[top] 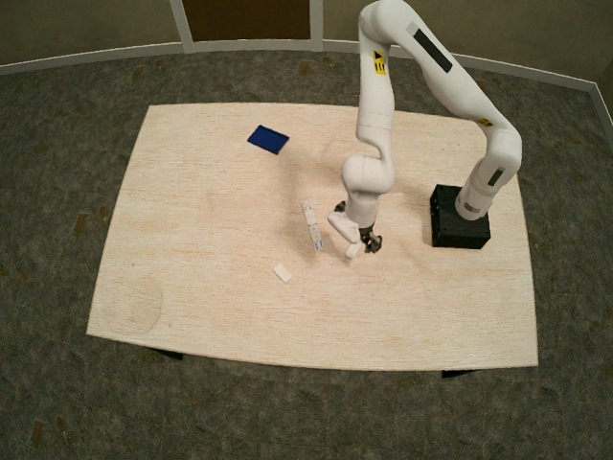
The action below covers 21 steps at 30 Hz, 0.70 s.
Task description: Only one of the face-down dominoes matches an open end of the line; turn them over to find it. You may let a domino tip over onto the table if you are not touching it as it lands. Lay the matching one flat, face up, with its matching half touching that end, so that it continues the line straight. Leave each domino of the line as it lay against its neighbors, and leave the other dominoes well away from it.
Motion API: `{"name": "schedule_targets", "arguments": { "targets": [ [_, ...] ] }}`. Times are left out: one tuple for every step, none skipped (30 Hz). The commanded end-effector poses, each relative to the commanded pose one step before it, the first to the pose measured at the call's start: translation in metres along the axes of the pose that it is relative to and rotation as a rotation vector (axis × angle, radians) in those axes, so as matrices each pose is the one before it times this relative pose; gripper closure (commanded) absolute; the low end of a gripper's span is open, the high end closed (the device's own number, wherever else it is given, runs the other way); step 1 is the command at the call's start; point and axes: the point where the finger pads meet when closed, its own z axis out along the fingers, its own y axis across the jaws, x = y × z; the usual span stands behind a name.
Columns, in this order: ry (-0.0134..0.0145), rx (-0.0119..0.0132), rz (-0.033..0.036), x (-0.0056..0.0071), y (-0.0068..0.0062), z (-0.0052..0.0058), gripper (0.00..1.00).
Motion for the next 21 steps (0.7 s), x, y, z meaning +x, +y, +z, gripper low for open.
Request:
{"name": "schedule_targets", "arguments": {
  "targets": [
    [0.00106,0.00312,-0.08422,0.00199,0.00036,0.0012,0.0],
    [0.00085,-0.00019,-0.02284,0.00042,0.00002,0.00045,0.0],
    [0.00081,-0.0002,-0.02093,0.00039,0.00003,0.00041,0.0],
    [0.00075,-0.0002,-0.019,0.00036,0.00004,0.00037,0.0],
    [0.00069,-0.00019,-0.01708,0.00033,0.00004,0.00033,0.0],
    [0.00062,-0.00019,-0.01517,0.00029,0.00004,0.0003,0.0],
    [0.00055,-0.00017,-0.0133,0.00026,0.00004,0.00026,0.0],
    [0.00048,-0.00016,-0.01148,0.00022,0.00004,0.00022,0.0],
    [0.00041,-0.00014,-0.00972,0.00019,0.00004,0.00019,0.0],
    [0.00035,-0.00012,-0.00805,0.00016,0.00003,0.00015,0.0],
    [0.00028,-0.0001,-0.00648,0.00013,0.00003,0.00012,0.0],
    [0.00022,-0.00008,-0.00503,0.0001,0.00002,0.0001,0.0],
    [0.0,0.0,0.0,0.0,0.0,0.0,0.0],
    [0.0,0.0,0.0,0.0,0.0,0.0,0.0],
    [0.00016,-0.00006,-0.00372,0.00007,0.00002,0.00007,0.0],
    [0.00011,-0.00004,-0.00257,0.00005,0.00001,0.00005,0.0],
    [0.00007,-0.00003,-0.00161,0.00003,0.00001,0.00003,0.0],
    [0.00004,-0.00001,-0.00085,0.00002,0.0,0.00002,0.0],
    [0.00001,-0.00001,-0.00032,0.00001,0.0,0.00001,0.0],
    [0.0,0.0,-0.00005,0.0,0.0,0.0,0.0],
    [0.0,0.0,0.0,0.0,0.0,0.0,0.52]
  ]
}}
